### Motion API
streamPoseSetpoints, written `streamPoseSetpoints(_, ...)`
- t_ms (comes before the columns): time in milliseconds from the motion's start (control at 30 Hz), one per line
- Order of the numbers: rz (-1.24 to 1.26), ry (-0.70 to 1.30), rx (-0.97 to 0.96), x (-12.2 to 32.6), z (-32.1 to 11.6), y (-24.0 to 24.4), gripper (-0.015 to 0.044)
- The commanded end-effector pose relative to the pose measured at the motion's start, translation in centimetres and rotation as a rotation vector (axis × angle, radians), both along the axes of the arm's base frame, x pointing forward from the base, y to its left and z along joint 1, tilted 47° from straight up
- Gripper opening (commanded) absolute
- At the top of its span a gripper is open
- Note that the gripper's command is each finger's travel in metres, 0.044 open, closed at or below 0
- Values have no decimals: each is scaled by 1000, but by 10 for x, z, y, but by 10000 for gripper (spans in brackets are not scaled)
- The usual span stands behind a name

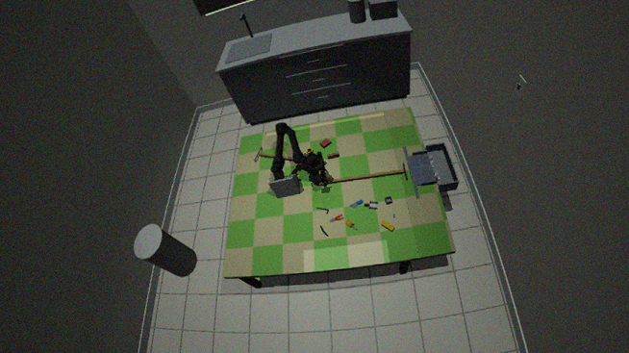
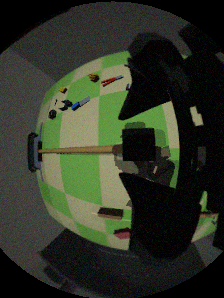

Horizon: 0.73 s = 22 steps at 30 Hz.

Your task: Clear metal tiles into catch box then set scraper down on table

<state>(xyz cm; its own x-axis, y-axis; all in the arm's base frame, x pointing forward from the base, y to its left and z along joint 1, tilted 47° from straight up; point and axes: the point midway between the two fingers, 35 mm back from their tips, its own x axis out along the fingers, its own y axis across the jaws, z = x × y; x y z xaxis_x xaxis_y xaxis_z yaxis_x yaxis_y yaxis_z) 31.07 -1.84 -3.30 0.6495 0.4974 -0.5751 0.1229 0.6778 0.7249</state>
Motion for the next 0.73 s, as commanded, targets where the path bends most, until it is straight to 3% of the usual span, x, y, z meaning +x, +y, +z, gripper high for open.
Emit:
streamPoseSetpoints(0,4,-7,-8,1,5,-7,440)
streamPoseSetpoints(700,13,15,-27,-12,32,-51,440)
